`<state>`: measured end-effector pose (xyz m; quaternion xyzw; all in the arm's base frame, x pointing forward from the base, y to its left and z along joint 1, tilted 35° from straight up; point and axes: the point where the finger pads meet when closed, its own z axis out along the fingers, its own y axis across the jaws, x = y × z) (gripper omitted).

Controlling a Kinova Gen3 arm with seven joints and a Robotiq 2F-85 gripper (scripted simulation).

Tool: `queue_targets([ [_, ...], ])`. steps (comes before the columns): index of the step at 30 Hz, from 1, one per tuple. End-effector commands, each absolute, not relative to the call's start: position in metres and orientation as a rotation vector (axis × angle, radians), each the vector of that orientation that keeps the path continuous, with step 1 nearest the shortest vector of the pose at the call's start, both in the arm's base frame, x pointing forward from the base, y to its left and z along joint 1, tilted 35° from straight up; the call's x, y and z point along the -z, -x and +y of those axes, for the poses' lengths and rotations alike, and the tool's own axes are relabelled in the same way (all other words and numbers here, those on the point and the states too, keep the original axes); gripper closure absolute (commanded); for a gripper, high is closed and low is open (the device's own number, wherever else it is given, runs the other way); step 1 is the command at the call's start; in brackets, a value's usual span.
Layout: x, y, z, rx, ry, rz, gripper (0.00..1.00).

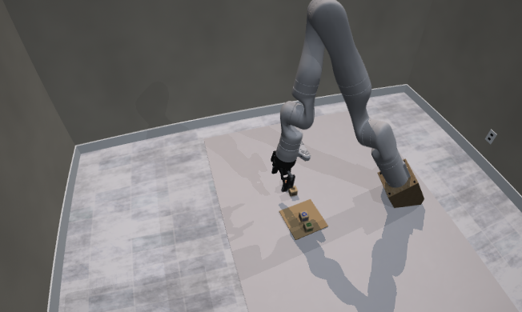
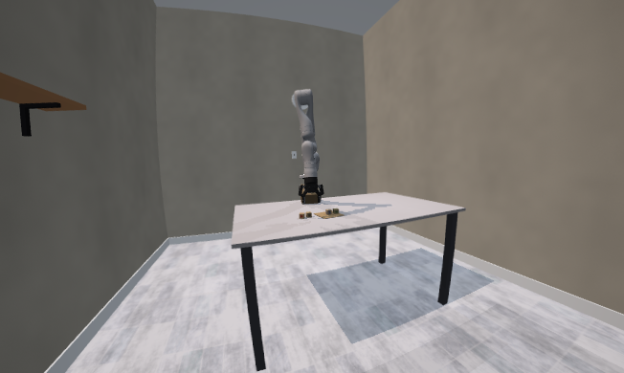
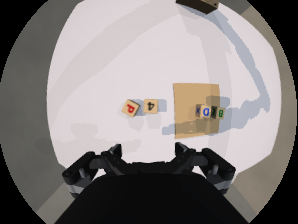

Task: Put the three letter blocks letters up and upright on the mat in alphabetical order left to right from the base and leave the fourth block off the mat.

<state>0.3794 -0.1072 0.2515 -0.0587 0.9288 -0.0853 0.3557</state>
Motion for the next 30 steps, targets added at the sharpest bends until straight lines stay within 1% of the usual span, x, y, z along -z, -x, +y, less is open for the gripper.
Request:
queue_targets([
  [1, -0.254, -0.384, -0.089, 0.232, 0.330, 2.376, 0.00],
  [12, -0.248, -0.371, -0.113, 0.380, 0.744, 2.348, 0.00],
  [14, -0.248, -0.371, -0.113, 0.380, 0.744, 2.348, 0.00],
  [23, -0.239, -0.352, -0.135, 0.491, 1.115, 2.291, 0.00],
  [30, -0.234, -0.342, -0.145, 0.530, 1.281, 2.255, 0.00],
])
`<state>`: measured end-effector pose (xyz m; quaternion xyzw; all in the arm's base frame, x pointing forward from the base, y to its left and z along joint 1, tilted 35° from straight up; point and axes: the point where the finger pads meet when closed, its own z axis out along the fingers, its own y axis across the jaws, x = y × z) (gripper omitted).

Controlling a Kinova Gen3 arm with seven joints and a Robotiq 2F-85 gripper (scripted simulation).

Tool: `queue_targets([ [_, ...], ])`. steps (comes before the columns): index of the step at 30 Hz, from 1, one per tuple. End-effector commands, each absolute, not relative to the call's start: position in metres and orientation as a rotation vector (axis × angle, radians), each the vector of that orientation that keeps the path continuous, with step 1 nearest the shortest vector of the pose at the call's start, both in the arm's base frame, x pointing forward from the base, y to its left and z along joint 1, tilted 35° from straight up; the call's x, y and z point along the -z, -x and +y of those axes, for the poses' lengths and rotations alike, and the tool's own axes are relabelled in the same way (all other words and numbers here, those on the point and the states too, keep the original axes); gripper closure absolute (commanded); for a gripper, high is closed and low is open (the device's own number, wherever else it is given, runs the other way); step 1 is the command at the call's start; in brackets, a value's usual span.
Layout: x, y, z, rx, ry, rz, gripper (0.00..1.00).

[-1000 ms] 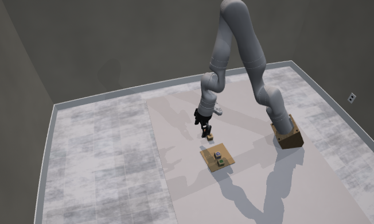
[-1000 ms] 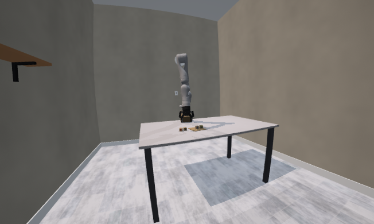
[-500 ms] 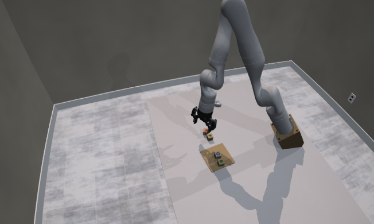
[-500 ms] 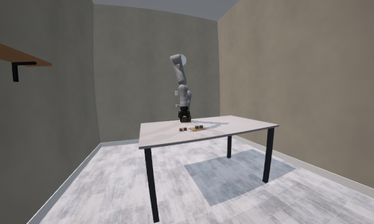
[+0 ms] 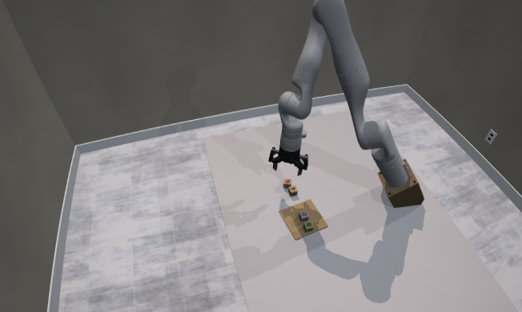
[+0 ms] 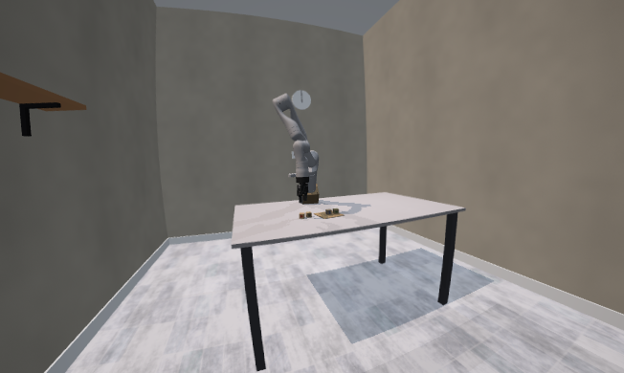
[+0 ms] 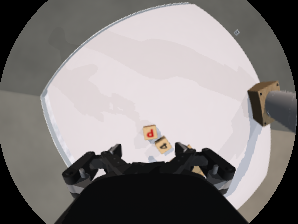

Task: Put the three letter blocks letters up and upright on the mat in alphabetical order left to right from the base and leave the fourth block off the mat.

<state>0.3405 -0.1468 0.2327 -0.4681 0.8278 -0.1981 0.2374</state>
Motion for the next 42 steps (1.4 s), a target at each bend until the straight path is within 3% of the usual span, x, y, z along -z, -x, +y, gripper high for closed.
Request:
queue_targets([
  [1, -0.234, -0.342, -0.145, 0.530, 1.281, 2.255, 0.00],
  [22, -0.229, -0.330, -0.155, 0.563, 1.448, 2.211, 0.00],
  [23, -0.229, -0.330, -0.155, 0.563, 1.448, 2.211, 0.54],
  [42, -0.229, -0.330, -0.155, 0.563, 1.448, 2.211, 0.54],
])
